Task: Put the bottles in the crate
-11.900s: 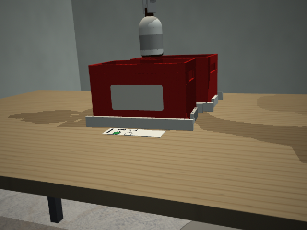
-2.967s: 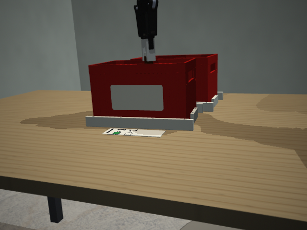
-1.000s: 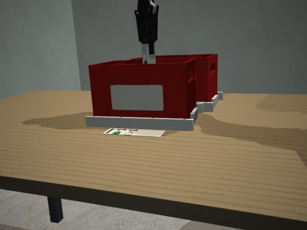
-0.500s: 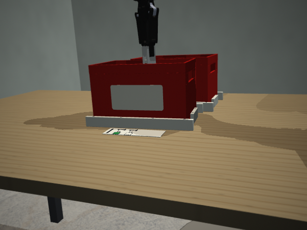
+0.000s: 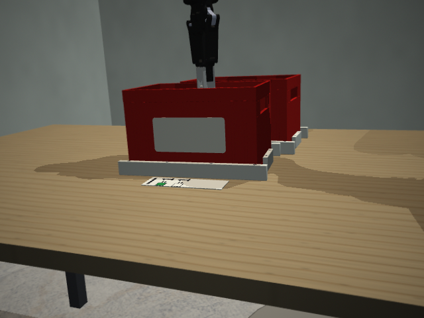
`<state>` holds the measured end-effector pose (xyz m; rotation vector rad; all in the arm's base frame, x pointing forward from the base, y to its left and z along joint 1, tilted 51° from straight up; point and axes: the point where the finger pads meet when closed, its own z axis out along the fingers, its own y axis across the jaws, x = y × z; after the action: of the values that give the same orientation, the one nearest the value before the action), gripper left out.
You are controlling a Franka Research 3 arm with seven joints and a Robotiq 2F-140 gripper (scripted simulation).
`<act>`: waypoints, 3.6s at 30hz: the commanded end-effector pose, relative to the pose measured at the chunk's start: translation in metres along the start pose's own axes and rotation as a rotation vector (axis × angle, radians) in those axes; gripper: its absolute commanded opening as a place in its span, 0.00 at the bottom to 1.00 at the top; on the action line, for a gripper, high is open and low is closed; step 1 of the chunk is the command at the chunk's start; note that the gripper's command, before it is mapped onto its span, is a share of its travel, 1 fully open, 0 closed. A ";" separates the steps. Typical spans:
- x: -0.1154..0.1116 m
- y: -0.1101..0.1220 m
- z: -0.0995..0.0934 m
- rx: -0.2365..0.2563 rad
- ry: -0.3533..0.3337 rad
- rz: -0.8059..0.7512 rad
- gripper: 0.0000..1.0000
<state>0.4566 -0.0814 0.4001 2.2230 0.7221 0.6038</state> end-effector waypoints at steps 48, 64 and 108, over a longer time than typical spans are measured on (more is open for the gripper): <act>0.004 0.001 0.006 -0.006 0.011 0.005 0.00; 0.004 0.001 0.008 -0.006 0.011 0.005 0.38; 0.004 0.001 0.008 -0.006 0.011 0.005 0.38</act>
<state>0.4647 -0.0839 0.3971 2.2155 0.7241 0.6179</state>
